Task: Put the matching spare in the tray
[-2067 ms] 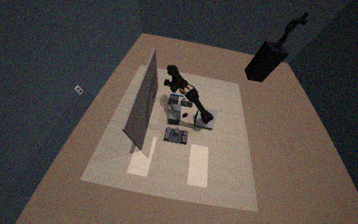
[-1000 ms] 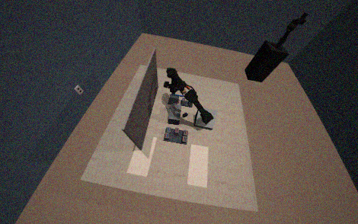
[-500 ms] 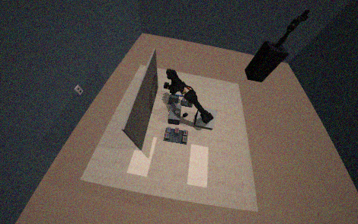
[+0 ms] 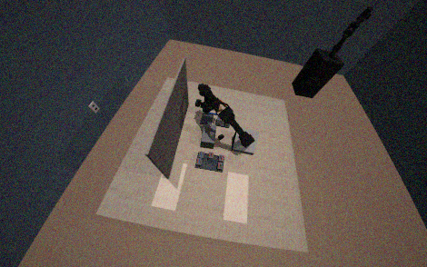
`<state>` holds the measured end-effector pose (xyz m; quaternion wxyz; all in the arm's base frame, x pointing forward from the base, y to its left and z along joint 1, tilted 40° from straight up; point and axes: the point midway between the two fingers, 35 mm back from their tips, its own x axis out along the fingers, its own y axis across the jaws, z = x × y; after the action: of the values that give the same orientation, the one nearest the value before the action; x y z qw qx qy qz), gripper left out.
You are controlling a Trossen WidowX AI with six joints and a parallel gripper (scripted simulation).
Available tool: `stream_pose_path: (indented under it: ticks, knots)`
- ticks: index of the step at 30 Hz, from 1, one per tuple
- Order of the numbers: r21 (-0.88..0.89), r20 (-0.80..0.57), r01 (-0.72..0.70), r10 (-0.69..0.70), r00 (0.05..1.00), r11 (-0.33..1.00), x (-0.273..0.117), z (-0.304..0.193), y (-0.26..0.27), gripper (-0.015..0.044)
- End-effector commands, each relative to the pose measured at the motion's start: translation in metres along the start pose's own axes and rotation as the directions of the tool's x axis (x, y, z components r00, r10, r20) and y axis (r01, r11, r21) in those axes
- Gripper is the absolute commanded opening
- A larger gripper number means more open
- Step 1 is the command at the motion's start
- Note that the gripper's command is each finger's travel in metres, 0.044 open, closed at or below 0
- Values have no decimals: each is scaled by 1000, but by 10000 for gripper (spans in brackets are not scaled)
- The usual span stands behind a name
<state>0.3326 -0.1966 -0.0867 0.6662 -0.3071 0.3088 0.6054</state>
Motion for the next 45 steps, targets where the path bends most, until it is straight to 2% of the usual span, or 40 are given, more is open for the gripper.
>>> stream_pose_path:
  ticks: [1, 45]
  knots:
    - [8, 8, -4, 4, 1000, 1000, 6, 0, 2, 0]
    - [7, 11, -4, 4, 1000, 1000, 44, 3, 4, 0]
